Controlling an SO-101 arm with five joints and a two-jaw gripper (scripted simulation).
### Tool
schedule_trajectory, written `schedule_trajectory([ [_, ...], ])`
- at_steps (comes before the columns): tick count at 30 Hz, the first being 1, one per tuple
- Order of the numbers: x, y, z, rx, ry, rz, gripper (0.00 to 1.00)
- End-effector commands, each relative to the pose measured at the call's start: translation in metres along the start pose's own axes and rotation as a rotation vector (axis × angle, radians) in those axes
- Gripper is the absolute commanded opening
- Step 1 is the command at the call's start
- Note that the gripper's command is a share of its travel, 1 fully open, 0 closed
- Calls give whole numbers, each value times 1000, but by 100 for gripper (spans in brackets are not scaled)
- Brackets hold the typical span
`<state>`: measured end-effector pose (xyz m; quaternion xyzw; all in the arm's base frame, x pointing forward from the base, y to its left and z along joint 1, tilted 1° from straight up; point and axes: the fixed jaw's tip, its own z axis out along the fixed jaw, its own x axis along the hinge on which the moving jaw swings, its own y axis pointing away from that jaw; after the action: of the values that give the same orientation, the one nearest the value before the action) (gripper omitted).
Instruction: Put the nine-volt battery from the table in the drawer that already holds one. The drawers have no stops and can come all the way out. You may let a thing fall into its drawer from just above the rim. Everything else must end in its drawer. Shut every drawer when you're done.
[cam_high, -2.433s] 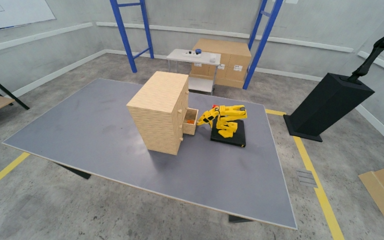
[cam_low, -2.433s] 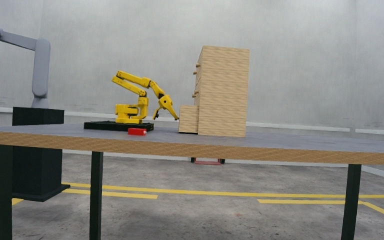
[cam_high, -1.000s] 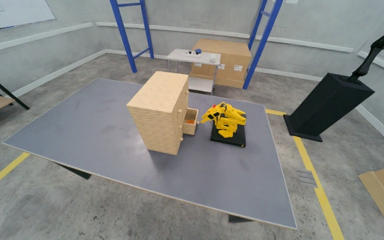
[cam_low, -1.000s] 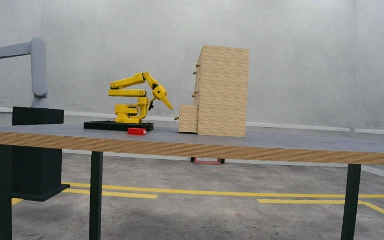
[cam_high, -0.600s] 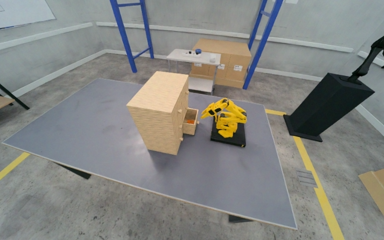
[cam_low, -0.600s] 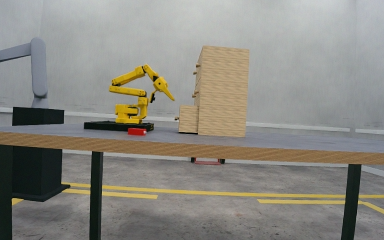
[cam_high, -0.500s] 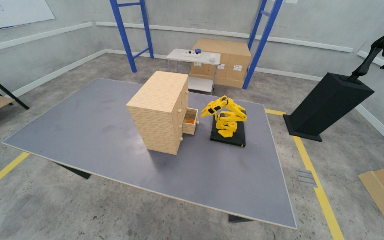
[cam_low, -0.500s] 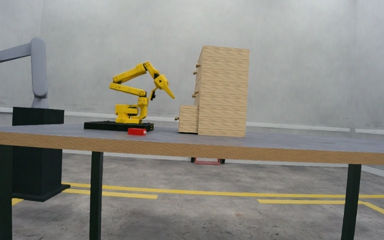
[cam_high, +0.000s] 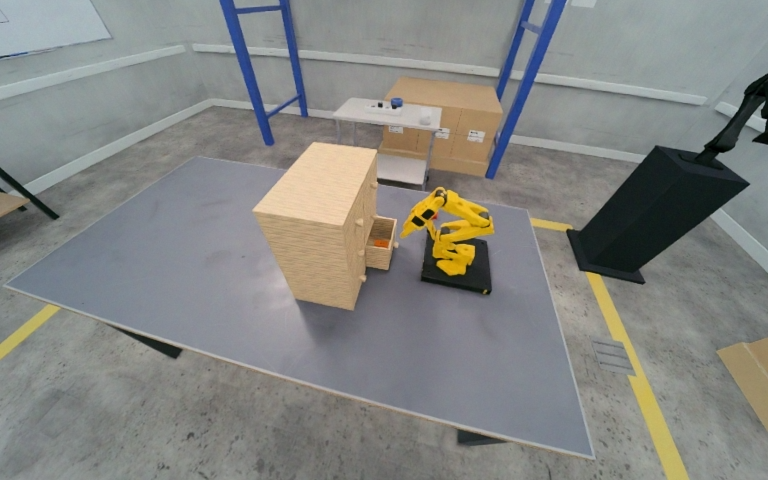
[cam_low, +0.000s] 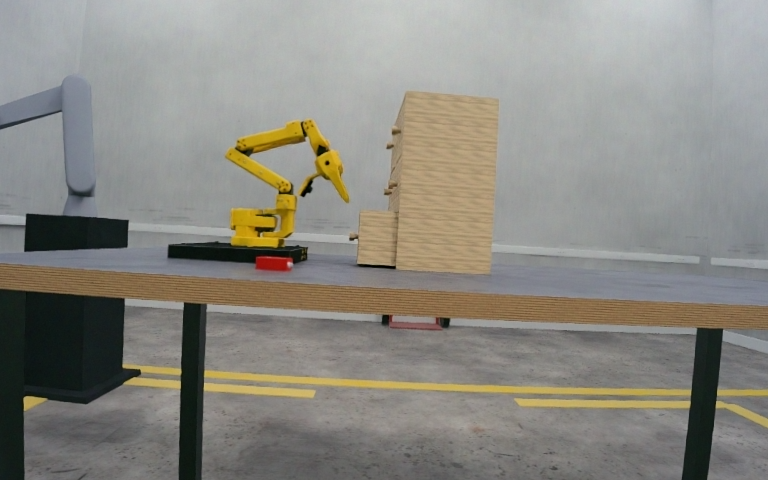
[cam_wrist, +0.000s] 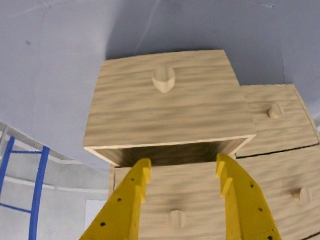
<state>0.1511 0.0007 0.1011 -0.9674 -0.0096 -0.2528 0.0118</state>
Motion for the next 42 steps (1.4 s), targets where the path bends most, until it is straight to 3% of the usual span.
schedule_trajectory([
  [1,1,1,-1,-2,-1,14,21],
  [22,1,1,-1,-2,-1,14,21],
  [42,-3,2,-1,-9,1,467,21],
])
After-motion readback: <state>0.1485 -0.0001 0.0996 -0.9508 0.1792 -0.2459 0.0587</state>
